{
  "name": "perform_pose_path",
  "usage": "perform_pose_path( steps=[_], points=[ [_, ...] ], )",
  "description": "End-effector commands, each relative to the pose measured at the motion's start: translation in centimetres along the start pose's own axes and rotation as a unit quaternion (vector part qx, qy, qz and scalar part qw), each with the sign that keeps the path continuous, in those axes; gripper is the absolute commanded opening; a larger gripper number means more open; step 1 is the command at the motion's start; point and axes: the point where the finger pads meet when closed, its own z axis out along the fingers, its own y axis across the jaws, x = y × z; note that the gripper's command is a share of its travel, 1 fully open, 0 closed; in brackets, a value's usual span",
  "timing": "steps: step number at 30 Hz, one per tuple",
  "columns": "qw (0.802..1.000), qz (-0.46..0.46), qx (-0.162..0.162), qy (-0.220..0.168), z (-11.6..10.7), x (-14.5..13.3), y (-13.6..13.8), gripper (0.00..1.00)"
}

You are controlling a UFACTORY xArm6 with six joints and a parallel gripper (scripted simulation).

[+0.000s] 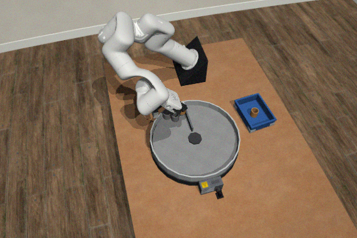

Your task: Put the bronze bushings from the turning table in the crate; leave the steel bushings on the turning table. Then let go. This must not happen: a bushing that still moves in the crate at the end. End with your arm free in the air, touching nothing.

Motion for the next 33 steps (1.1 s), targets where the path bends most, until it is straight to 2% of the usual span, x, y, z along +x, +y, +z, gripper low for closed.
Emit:
perform_pose_path(
  steps=[1, 6, 25, 33],
  points=[
    [1.0, 0.0, 0.003, 0.0, -1.8, -1.4, -0.2, 0.0],
    [1.0, 0.0, 0.003, 0.0, -2.6, -2.1, -0.2, 0.0],
    [1.0, 0.0, 0.003, 0.0, -2.6, -2.2, -0.2, 0.0],
    [1.0, 0.0, 0.003, 0.0, -1.3, -3.8, -0.3, 0.0]
  ],
)
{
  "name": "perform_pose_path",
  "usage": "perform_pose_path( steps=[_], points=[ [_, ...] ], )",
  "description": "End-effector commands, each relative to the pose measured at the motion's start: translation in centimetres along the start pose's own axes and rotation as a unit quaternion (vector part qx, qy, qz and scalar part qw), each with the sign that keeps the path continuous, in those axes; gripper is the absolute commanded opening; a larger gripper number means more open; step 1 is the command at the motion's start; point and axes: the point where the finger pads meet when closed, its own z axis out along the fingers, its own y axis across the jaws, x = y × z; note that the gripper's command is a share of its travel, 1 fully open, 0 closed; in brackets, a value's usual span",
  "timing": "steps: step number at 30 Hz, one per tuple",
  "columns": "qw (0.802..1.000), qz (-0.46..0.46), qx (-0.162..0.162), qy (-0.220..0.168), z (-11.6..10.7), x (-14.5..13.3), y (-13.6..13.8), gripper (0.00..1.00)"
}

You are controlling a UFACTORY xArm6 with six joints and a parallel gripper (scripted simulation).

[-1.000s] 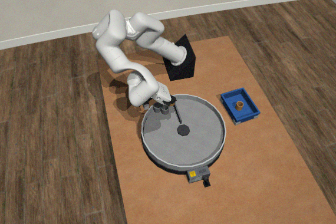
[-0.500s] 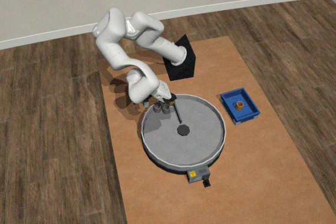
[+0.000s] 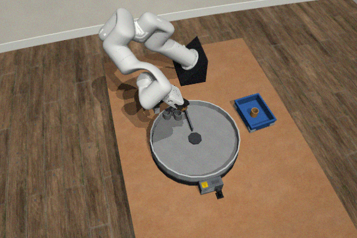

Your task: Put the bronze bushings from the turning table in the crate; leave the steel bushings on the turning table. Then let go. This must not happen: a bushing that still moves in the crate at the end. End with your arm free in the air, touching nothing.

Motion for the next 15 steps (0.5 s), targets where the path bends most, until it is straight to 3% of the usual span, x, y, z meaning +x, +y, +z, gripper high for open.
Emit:
perform_pose_path(
  steps=[1, 15],
  points=[
    [1.0, -0.001, 0.001, 0.0, 1.1, -1.5, -0.1, 0.0],
    [1.0, -0.001, 0.001, 0.0, 7.7, -9.3, -0.5, 0.0]
  ],
)
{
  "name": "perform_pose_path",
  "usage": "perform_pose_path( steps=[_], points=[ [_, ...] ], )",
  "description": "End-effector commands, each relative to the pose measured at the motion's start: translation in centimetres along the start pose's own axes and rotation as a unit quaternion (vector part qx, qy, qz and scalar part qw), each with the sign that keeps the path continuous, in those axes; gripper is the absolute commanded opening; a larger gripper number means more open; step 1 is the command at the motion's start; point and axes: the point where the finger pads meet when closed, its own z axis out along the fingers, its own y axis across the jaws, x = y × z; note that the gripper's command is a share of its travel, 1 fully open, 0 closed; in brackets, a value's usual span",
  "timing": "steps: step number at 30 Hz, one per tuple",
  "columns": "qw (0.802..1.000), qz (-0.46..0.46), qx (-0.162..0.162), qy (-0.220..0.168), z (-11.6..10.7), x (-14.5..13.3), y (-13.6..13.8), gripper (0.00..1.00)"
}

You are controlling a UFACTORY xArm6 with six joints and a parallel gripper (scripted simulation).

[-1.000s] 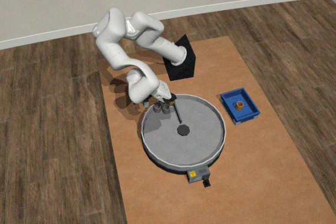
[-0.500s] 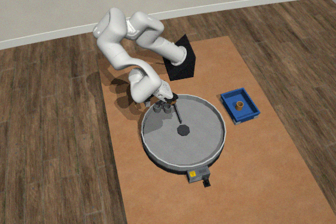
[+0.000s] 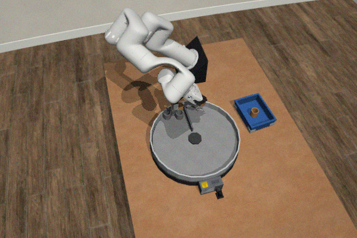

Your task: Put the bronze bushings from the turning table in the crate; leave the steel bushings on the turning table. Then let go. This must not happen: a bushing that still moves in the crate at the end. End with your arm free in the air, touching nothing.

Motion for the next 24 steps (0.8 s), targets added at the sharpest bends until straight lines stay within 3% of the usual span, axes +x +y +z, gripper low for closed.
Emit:
perform_pose_path(
  steps=[1, 9, 11, 24],
  points=[
    [1.0, 0.0, 0.001, 0.002, 2.7, -3.2, -0.4, 0.0],
    [1.0, 0.0, 0.001, 0.002, 6.7, -8.0, -0.7, 0.0],
    [1.0, 0.0, 0.001, 0.002, 6.7, -8.0, -0.7, 0.0],
    [1.0, 0.0, 0.001, 0.002, 13.7, -16.3, -1.1, 0.0]
  ],
)
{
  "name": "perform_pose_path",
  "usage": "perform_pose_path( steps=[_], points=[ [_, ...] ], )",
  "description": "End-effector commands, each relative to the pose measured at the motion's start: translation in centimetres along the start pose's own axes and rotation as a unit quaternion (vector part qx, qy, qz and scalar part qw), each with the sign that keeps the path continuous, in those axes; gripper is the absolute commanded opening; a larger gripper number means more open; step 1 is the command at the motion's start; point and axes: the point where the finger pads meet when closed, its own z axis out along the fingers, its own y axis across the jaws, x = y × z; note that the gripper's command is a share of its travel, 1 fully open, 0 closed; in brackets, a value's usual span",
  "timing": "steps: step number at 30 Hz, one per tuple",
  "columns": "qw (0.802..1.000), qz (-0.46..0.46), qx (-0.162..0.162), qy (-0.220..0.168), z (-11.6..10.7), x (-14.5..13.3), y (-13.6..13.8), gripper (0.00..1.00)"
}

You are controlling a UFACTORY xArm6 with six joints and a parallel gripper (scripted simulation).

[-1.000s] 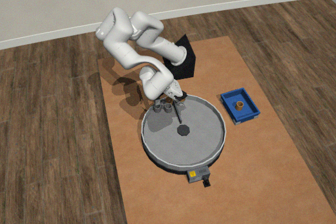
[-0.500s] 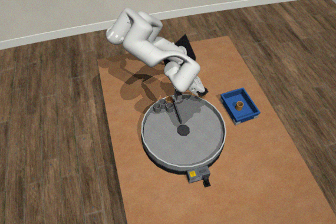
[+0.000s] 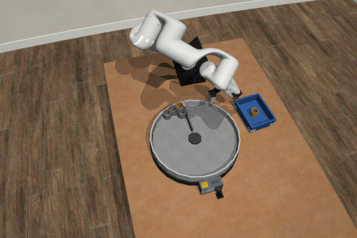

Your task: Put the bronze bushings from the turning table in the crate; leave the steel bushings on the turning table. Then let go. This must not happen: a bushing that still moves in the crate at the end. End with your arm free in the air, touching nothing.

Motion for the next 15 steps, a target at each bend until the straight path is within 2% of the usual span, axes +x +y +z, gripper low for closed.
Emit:
perform_pose_path(
  steps=[1, 15],
  points=[
    [1.0, 0.0, 0.001, 0.002, 2.6, -3.3, -0.5, 0.0],
    [1.0, 0.0, 0.001, 0.002, 6.2, -7.5, -0.7, 0.0]
  ],
)
